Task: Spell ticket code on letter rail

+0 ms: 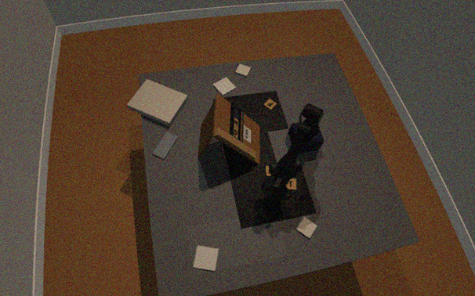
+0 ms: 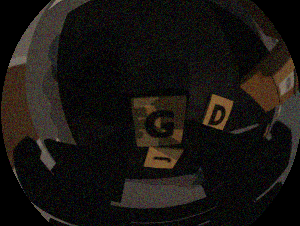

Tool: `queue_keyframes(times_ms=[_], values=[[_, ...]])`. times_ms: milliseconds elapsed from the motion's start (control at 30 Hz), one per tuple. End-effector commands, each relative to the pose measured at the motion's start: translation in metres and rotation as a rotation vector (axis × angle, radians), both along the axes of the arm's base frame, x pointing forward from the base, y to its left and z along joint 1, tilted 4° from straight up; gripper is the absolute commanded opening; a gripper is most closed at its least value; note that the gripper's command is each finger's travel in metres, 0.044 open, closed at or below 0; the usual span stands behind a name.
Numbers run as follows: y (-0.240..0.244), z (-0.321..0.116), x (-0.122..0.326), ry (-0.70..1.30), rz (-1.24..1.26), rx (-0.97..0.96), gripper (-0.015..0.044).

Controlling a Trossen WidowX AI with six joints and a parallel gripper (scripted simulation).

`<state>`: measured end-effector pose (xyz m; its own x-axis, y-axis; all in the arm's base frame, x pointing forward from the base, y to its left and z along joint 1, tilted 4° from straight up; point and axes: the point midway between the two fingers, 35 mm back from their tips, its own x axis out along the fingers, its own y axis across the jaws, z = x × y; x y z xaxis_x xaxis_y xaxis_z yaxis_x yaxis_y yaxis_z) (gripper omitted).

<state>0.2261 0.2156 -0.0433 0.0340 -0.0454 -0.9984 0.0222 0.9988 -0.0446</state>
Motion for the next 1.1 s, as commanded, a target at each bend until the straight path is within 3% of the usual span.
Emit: queue_keyframes(times_ms=[0, 567, 1067], values=[[0.0, 0.003, 0.0, -0.004, -0.006, 0.0, 0.0], [0.0, 0.008, 0.0, -0.002, -0.003, 0.006, 0.0], [-0.014, 0.056, 0.056, -0.105, -0.083, 0.216, 0.0]])
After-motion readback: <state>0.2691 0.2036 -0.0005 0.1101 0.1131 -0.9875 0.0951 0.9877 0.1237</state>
